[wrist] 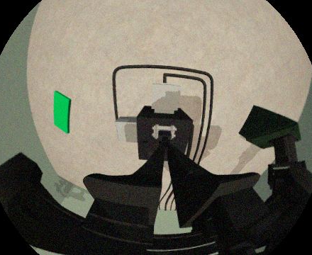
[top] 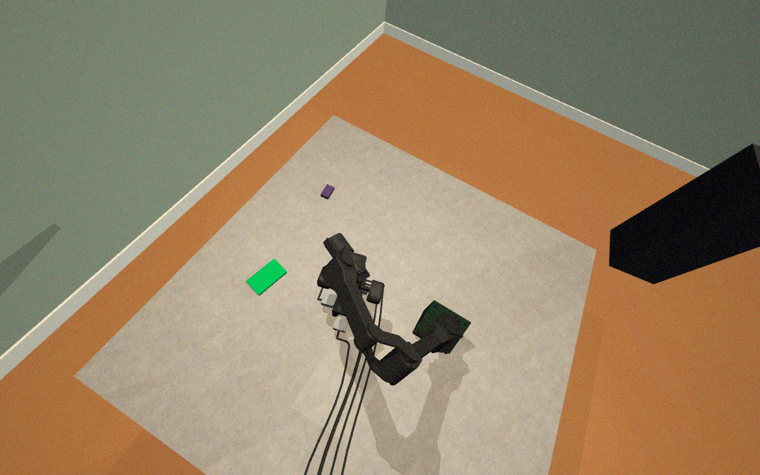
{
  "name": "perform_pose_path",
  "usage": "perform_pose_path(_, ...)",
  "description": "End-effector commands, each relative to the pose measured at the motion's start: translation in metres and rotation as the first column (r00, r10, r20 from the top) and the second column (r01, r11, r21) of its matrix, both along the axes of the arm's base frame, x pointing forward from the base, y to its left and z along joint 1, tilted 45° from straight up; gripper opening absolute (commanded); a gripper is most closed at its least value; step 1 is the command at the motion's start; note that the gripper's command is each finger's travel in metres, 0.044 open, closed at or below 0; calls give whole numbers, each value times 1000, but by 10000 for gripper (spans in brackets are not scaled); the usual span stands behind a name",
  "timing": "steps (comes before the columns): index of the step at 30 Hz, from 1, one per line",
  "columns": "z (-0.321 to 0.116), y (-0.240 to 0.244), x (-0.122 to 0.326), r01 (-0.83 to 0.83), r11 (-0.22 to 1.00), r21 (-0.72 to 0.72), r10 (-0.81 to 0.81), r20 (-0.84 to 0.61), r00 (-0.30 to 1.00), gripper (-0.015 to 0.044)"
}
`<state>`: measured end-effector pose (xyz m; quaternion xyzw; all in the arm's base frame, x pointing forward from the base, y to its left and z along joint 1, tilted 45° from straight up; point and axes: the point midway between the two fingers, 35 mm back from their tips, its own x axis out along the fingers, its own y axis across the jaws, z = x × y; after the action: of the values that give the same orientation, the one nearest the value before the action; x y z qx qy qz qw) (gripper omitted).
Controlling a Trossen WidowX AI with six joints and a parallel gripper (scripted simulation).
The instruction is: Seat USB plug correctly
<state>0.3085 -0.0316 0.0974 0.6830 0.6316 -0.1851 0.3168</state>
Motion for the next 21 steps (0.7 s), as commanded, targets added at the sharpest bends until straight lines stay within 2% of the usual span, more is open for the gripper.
perform_pose_path(1, 0, 1, 0, 2, 1000, 2, -2, 1, 1000, 0)
perform_pose_path(21, -2, 2, 1, 2, 1000, 2, -2, 1, 1000, 0)
